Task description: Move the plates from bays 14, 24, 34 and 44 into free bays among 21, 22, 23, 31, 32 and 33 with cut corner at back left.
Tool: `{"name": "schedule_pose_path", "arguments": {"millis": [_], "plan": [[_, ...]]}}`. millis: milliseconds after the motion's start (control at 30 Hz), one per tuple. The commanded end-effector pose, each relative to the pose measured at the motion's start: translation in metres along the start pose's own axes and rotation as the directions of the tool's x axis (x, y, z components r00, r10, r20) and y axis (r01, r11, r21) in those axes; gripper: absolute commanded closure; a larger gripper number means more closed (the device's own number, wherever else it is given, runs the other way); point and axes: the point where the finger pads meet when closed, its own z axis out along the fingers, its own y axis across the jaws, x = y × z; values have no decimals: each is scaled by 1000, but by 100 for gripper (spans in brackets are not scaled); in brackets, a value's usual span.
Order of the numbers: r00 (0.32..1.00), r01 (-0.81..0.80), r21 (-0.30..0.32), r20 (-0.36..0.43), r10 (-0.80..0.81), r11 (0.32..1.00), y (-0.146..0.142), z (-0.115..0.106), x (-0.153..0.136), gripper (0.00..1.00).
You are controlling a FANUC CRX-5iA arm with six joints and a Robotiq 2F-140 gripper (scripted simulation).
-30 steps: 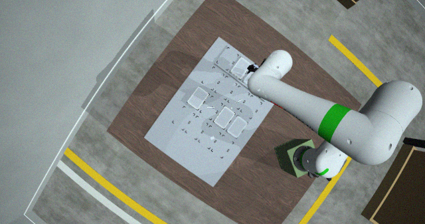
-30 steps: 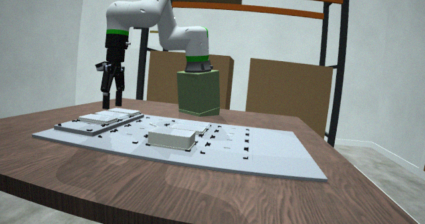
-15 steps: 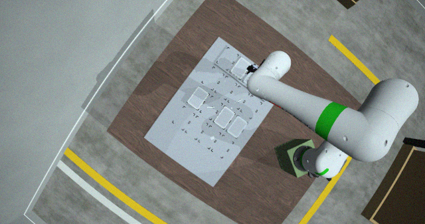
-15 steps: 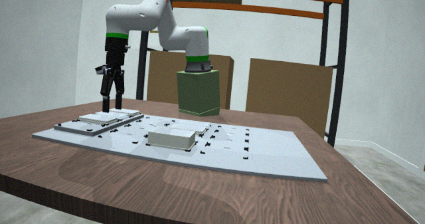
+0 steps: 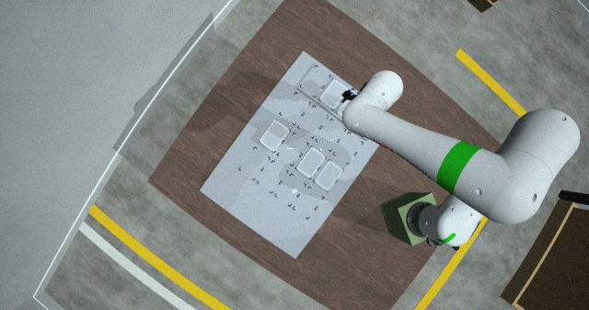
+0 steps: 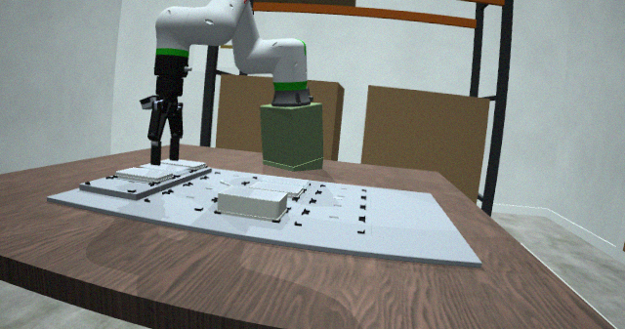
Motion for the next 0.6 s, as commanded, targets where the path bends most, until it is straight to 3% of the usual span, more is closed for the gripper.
{"name": "schedule_pose_path", "arguments": {"millis": [0, 567], "plan": [[1000, 0, 1, -1, 0, 1000, -1, 2, 0, 30], [1000, 0, 1, -1, 0, 1000, -1, 19, 0, 30]]}}
